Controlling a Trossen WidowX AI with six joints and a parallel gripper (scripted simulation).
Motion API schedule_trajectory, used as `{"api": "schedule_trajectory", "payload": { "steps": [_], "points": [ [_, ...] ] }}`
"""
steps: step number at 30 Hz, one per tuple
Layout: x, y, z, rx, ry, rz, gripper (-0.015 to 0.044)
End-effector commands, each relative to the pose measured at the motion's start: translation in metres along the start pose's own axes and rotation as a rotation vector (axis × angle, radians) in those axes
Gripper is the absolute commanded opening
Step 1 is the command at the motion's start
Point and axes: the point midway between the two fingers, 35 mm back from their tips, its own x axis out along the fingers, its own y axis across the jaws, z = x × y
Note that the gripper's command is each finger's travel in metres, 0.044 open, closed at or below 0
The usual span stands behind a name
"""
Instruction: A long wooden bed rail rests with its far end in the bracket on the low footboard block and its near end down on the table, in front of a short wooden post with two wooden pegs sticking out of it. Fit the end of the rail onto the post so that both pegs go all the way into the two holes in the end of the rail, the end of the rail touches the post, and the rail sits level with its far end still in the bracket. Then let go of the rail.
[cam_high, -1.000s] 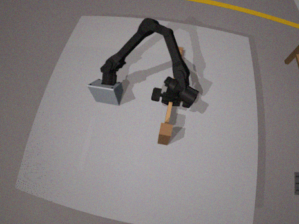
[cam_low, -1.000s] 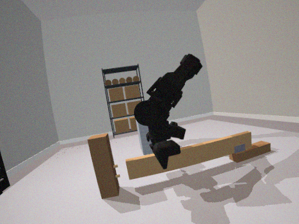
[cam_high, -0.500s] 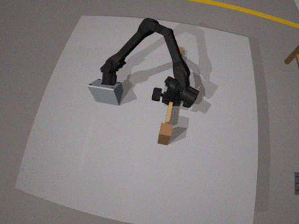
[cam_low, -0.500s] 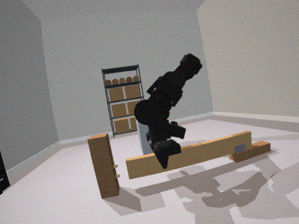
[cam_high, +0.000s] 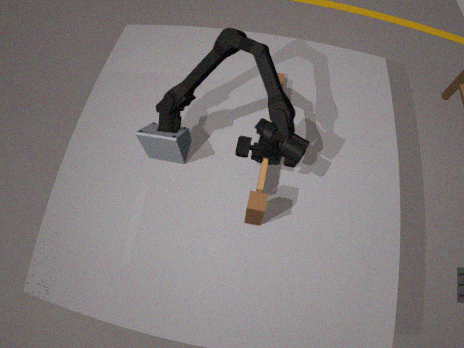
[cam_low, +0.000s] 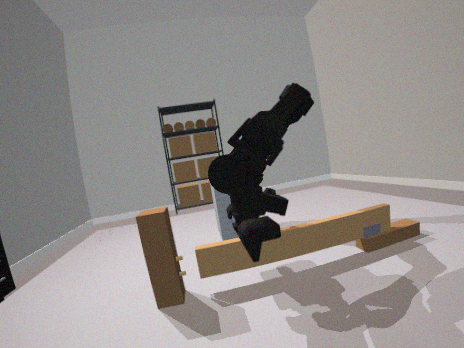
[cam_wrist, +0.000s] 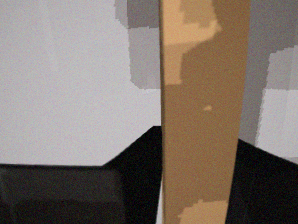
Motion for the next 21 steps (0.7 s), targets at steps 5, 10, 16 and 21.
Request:
{"api": "schedule_trajectory", "payload": {
  "steps": [5, 10, 16, 21],
  "points": [
    [-0.0029, -0.0017, 0.0029, 0.001, 0.0, -0.013, 0.0],
    [-0.0027, -0.0016, 0.0029, 0.001, 0.0, -0.013, 0.0],
    [-0.0027, -0.0017, 0.0015, 0.001, 0.0, -0.013, 0.0],
    [-0.0028, -0.0017, 0.0003, 0.001, 0.0, -0.013, 0.0]
  ]
}}
